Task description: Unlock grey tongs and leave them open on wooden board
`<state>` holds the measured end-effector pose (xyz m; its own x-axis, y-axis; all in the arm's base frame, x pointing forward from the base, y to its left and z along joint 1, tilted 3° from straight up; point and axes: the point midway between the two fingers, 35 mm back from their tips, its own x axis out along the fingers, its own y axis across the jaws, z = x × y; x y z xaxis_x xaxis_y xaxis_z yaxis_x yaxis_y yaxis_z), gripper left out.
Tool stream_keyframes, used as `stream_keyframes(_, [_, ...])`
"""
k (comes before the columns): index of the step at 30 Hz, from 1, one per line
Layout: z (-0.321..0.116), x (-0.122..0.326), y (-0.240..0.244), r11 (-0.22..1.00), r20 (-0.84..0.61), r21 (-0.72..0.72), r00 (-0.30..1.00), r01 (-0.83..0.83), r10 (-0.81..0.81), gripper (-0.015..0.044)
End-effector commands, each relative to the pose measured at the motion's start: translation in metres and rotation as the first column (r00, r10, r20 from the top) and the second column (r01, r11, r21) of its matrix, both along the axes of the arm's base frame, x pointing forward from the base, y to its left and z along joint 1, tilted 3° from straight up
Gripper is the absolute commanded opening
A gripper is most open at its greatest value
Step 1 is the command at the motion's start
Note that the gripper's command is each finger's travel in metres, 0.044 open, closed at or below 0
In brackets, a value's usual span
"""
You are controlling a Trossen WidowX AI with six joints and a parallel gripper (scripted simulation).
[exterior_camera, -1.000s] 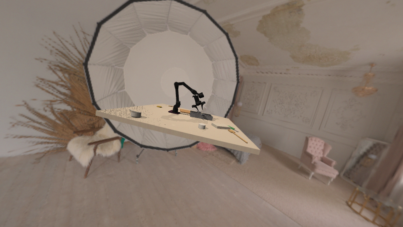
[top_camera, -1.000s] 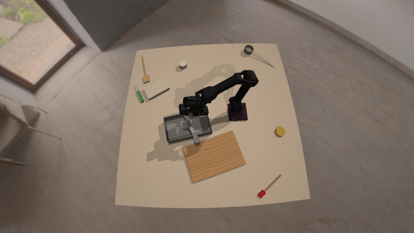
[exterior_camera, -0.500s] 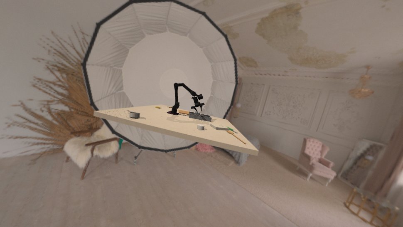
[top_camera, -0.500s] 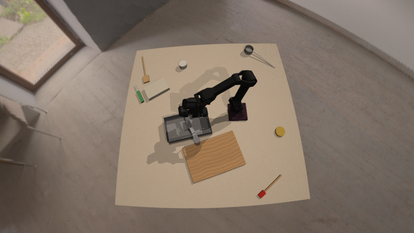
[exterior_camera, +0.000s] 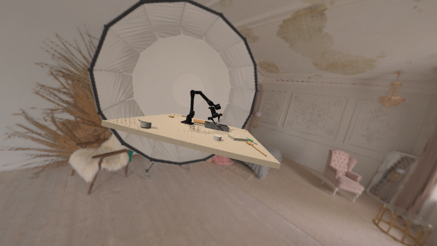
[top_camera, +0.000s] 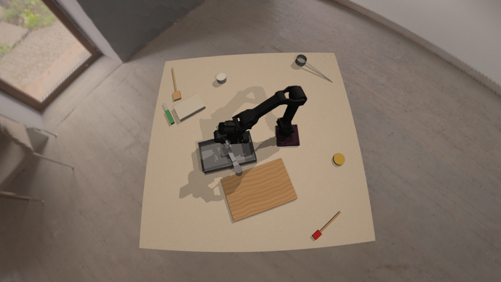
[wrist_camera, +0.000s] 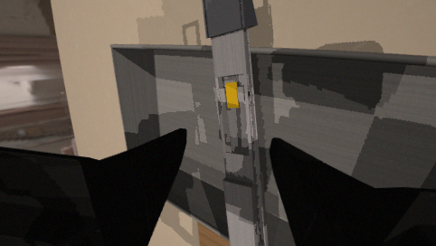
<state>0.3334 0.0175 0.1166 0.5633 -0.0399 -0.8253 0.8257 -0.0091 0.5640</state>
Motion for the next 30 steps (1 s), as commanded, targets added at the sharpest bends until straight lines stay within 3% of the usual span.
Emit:
stream_keyframes(1, [-0.009,0.004,0.0,1.0,-0.007,-0.002,1.0,-0.003,0.003,0.026])
stream_keyframes(30, [-0.046,0.025,-0.003,1.0,-0.006,-0.002,1.0,-0.003,0.003,0.026])
